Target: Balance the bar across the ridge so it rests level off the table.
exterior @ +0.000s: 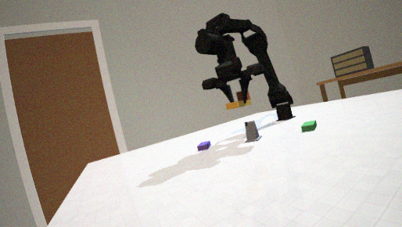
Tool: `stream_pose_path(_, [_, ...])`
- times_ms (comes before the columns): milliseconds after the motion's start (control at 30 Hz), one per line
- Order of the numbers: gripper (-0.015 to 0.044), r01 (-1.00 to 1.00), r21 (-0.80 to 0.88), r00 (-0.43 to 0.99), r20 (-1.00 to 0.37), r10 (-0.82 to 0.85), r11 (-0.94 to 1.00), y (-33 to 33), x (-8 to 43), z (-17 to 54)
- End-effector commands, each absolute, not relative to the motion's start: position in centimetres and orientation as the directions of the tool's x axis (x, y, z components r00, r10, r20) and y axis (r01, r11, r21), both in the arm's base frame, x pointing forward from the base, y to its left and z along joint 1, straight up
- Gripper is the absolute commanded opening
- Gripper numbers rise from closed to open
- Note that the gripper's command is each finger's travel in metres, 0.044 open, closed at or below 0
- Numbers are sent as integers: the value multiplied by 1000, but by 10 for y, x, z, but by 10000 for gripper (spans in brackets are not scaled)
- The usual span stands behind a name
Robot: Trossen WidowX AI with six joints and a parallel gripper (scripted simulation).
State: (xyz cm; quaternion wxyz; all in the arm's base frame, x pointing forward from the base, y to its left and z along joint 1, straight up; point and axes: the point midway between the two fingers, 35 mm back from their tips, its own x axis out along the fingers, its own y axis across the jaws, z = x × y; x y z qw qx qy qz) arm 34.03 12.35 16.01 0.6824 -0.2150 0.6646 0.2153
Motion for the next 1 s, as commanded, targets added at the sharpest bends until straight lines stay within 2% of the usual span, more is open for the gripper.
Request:
stream_pose_path(0, [0, -551, -6, 28, -1000, 11, 834, 136, 341, 161])
stream_pose_path(967, [0, -540, -6, 28, -1000, 11, 842, 140, 344, 120])
